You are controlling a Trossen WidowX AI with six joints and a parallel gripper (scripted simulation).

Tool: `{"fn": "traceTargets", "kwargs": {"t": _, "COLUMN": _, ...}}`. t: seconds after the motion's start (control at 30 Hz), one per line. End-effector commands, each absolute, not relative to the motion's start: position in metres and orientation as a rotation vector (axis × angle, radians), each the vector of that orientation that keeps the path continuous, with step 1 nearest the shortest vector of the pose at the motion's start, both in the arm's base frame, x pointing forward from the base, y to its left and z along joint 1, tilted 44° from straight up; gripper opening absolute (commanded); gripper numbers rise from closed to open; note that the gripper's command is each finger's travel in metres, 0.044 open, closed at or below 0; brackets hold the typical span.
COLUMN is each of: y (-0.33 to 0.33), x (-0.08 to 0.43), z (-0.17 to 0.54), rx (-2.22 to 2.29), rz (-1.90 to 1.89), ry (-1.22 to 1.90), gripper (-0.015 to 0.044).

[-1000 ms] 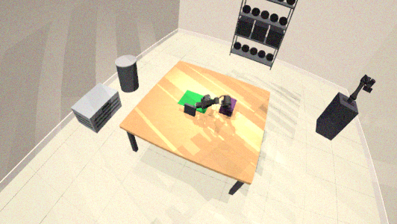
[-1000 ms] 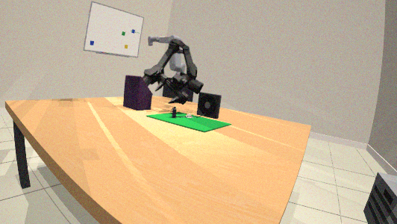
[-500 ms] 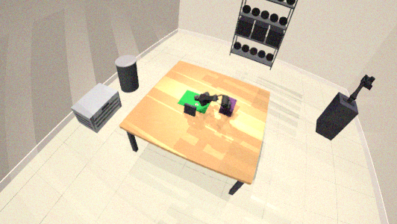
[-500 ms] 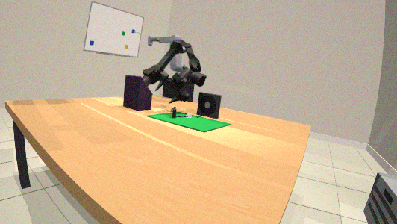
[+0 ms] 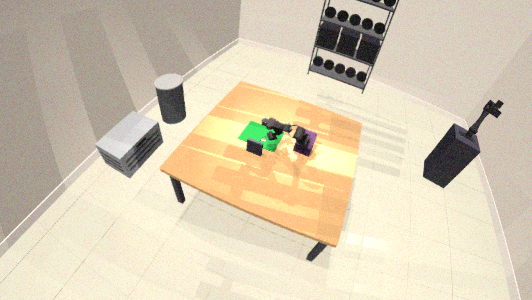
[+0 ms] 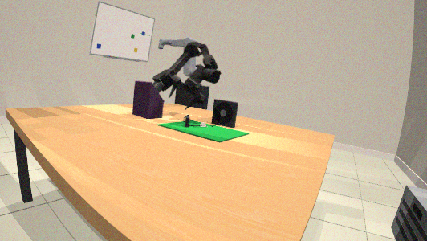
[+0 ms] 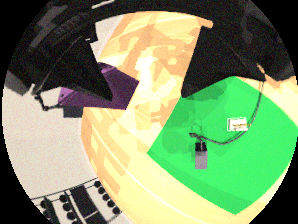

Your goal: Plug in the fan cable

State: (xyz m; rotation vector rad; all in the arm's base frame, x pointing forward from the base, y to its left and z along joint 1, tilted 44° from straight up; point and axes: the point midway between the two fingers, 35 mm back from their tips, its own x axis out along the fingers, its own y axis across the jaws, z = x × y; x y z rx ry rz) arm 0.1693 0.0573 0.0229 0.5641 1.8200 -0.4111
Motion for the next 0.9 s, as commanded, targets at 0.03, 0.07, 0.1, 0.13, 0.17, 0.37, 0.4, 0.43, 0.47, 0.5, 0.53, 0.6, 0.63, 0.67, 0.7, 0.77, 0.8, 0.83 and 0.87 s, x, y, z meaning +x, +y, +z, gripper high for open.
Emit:
{"fn": "traceTargets", "kwargs": {"t": 0.03, "y": 0.058, "x": 0.174, "z": 0.028, "rx": 0.626, "rz": -0.32, "ry": 1.861, "gripper": 0.044}}
{"fn": "traceTargets", "kwargs": {"t": 0.07, "y": 0.057, "x": 0.175, "z": 0.029, "rx": 0.64, "rz": -0.3, "ry": 1.867, "gripper": 0.044}}
{"fn": "traceTargets", "kwargs": {"t": 0.1, "y": 0.057, "x": 0.176, "z": 0.03, "rx": 0.654, "rz": -0.28, "ry": 1.871, "gripper": 0.044}}
{"fn": "traceTargets", "kwargs": {"t": 0.13, "y": 0.057, "x": 0.177, "z": 0.031, "rx": 0.669, "rz": -0.26, "ry": 1.875, "gripper": 0.044}}
{"fn": "traceTargets", "kwargs": {"t": 0.17, "y": 0.056, "x": 0.178, "z": 0.033, "rx": 0.683, "rz": -0.24, "ry": 1.878, "gripper": 0.044}}
{"fn": "traceTargets", "kwargs": {"t": 0.37, "y": 0.054, "x": 0.186, "z": 0.041, "rx": 0.772, "rz": -0.118, "ry": 1.879, "gripper": 0.044}}
{"fn": "traceTargets", "kwargs": {"t": 0.4, "y": 0.053, "x": 0.188, "z": 0.043, "rx": 0.787, "rz": -0.098, "ry": 1.876, "gripper": 0.044}}
{"fn": "traceTargets", "kwargs": {"t": 0.43, "y": 0.053, "x": 0.189, "z": 0.044, "rx": 0.801, "rz": -0.078, "ry": 1.873, "gripper": 0.044}}
{"fn": "traceTargets", "kwargs": {"t": 0.47, "y": 0.052, "x": 0.191, "z": 0.046, "rx": 0.816, "rz": -0.058, "ry": 1.869, "gripper": 0.044}}
{"fn": "traceTargets", "kwargs": {"t": 0.5, "y": 0.051, "x": 0.192, "z": 0.047, "rx": 0.831, "rz": -0.039, "ry": 1.864, "gripper": 0.044}}
{"fn": "traceTargets", "kwargs": {"t": 0.53, "y": 0.05, "x": 0.194, "z": 0.049, "rx": 0.845, "rz": -0.019, "ry": 1.858, "gripper": 0.044}}
{"fn": "traceTargets", "kwargs": {"t": 0.6, "y": 0.049, "x": 0.197, "z": 0.052, "rx": 0.874, "rz": 0.021, "ry": 1.844, "gripper": 0.044}}
{"fn": "traceTargets", "kwargs": {"t": 0.63, "y": 0.048, "x": 0.199, "z": 0.054, "rx": 0.889, "rz": 0.04, "ry": 1.836, "gripper": 0.044}}
{"fn": "traceTargets", "kwargs": {"t": 0.67, "y": 0.047, "x": 0.2, "z": 0.055, "rx": 0.903, "rz": 0.059, "ry": 1.827, "gripper": 0.044}}
{"fn": "traceTargets", "kwargs": {"t": 0.7, "y": 0.046, "x": 0.202, "z": 0.057, "rx": 0.917, "rz": 0.079, "ry": 1.817, "gripper": 0.044}}
{"fn": "traceTargets", "kwargs": {"t": 0.77, "y": 0.043, "x": 0.206, "z": 0.06, "rx": 0.946, "rz": 0.117, "ry": 1.796, "gripper": 0.044}}
{"fn": "traceTargets", "kwargs": {"t": 0.8, "y": 0.042, "x": 0.207, "z": 0.062, "rx": 0.959, "rz": 0.135, "ry": 1.784, "gripper": 0.044}}
{"fn": "traceTargets", "kwargs": {"t": 0.83, "y": 0.041, "x": 0.209, "z": 0.063, "rx": 0.97, "rz": 0.15, "ry": 1.774, "gripper": 0.044}}
{"fn": "traceTargets", "kwargs": {"t": 0.87, "y": 0.04, "x": 0.21, "z": 0.064, "rx": 0.977, "rz": 0.159, "ry": 1.768, "gripper": 0.044}}
